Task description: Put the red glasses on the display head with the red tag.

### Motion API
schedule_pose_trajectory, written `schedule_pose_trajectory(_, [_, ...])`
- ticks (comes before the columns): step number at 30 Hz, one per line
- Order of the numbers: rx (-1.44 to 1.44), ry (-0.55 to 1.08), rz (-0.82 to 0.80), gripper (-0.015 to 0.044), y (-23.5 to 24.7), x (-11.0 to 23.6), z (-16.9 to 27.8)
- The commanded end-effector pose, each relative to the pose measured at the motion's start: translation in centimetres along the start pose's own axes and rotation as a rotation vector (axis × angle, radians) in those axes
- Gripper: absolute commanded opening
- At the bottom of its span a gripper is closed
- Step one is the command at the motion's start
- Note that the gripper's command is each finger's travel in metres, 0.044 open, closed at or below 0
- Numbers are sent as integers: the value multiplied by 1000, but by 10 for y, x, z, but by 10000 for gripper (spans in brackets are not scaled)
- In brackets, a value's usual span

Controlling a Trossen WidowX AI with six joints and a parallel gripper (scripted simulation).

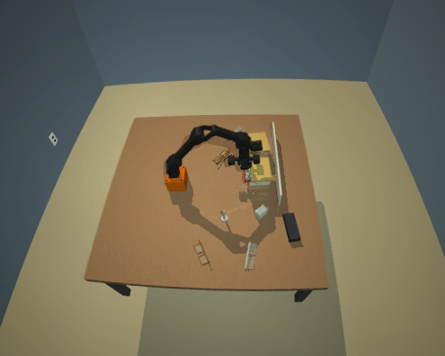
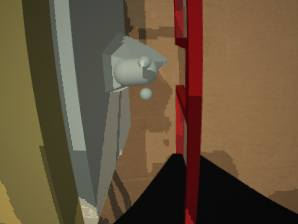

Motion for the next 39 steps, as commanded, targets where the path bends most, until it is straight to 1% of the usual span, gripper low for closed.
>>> schedule_pose_trajectory(1, [3, -1, 2, 0, 2, -1, 0])
schedule_pose_trajectory(21, [3, -1, 2, 0, 2, -8, 0])
schedule_pose_trajectory(25, [0, -1, 4, 105, 2, -6, 0])
schedule_pose_trajectory(33, [0, -1, 4, 107, 2, -6, 0])
schedule_pose_trajectory(39, [4, 4, 5, 107, 1, 24, 0])
Point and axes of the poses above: the point midway between the two fingers, 35 mm back from their tips, its own x axis back along the fingers, its own y axis across the jaws, z = x × y, the point moved 7 cm from there along x, back along the fingers, and after that the axes turned 7 degrees about -x, right-handed, at the moved point
